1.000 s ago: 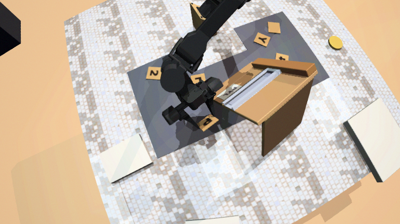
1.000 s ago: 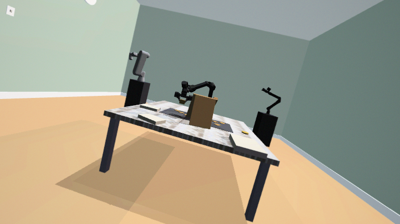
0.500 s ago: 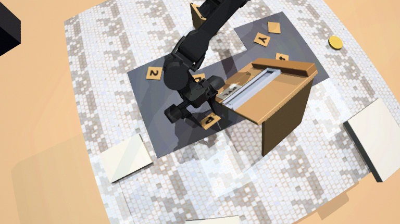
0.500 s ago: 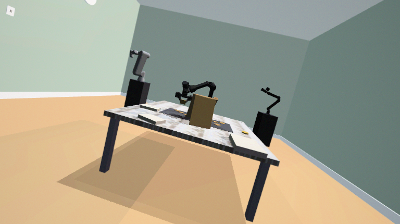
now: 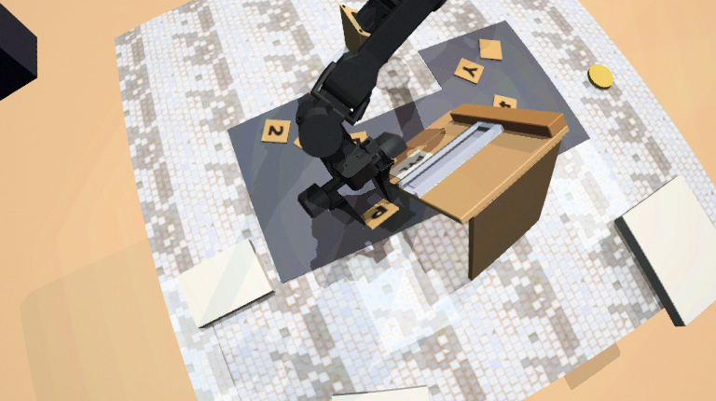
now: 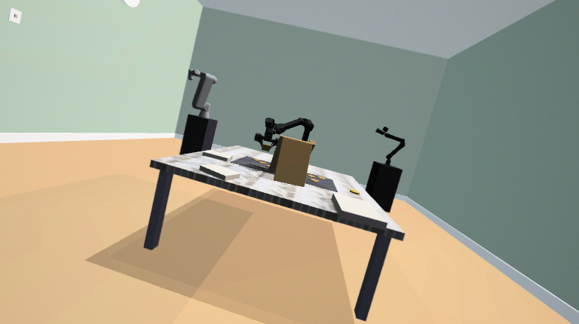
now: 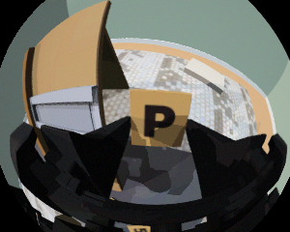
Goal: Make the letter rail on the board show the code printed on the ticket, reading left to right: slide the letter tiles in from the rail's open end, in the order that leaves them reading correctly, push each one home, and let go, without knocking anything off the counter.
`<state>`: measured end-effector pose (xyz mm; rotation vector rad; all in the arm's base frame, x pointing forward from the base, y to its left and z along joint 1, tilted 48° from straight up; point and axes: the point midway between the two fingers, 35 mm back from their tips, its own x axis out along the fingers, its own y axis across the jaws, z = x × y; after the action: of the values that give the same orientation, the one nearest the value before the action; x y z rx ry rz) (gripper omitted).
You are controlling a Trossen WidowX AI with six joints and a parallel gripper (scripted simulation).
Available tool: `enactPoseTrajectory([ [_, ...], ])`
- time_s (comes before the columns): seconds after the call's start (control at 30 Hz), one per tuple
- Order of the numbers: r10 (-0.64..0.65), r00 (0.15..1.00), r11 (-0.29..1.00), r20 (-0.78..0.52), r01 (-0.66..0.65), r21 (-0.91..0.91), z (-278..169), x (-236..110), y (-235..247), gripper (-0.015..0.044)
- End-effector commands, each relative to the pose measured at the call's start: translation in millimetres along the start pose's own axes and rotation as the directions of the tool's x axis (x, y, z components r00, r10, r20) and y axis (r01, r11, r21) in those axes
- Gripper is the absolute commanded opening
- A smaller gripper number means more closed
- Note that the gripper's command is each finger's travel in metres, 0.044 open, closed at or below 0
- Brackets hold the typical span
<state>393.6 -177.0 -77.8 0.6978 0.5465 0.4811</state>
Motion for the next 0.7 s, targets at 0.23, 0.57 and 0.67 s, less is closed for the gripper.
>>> enactPoseTrajectory([
  [0.23,-0.003,1.0,1.0,-0.002,0.003,0.006,-1.0,-0.2,6.5,0.0],
  [0.57,-0.003,1.0,1.0,-0.002,0.003,0.007,-1.2,-0.2,11.4,0.0],
  [0.67,-0.002,1.0,1.0,-0.002,0.003,0.007,-1.3,-0.1,12.9,0.0],
])
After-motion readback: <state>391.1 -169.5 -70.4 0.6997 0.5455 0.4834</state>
